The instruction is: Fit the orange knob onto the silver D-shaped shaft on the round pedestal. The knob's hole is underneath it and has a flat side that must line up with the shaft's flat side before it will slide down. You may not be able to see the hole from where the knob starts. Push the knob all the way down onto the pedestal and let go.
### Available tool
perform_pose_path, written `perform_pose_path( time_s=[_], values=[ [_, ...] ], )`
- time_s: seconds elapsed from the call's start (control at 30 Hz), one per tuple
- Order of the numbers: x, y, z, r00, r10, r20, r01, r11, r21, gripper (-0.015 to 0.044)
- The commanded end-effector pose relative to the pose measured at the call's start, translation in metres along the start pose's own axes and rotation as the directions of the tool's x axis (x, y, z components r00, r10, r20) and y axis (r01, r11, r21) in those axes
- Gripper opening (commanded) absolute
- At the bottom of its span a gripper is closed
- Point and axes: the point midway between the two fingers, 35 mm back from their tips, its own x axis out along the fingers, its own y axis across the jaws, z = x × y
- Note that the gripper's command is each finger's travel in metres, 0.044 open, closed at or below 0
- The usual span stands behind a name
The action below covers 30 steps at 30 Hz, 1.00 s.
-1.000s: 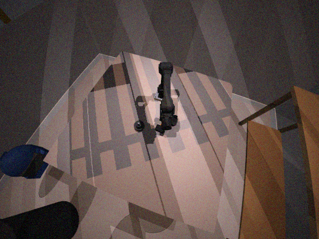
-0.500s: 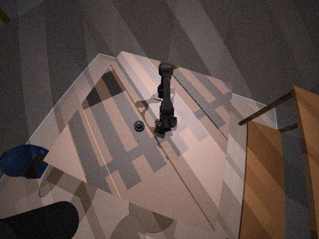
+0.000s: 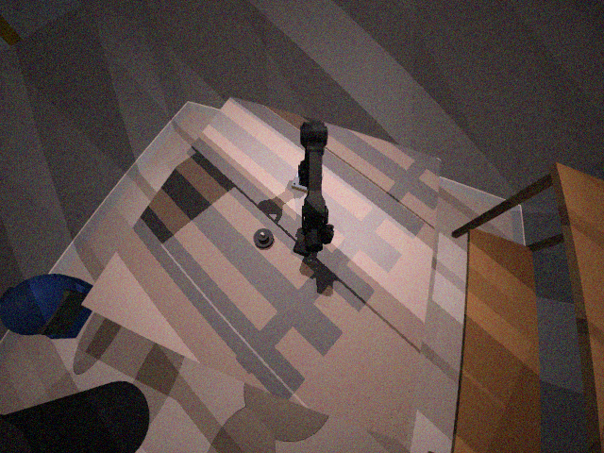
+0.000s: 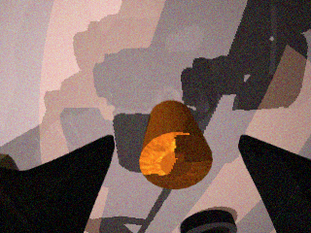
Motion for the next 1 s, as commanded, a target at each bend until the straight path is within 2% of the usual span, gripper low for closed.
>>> perform_pose_path(
  time_s=[0.0, 0.5, 0.83, 0.97],
  values=[
    [0.008, 0.002, 0.000, 1.000, 0.008, -0.001, -0.008, 1.000, -0.006, 0.0440],
    [0.029, 0.003, -0.001, 1.000, 0.008, -0.001, -0.008, 1.000, -0.006, 0.0440],
    [0.029, 0.003, -0.001, 1.000, 0.008, -0.001, -0.008, 1.000, -0.006, 0.0177],
    [0.029, 0.003, -0.001, 1.000, 0.008, -0.001, -0.008, 1.000, -0.006, 0.0151]
  ],
)
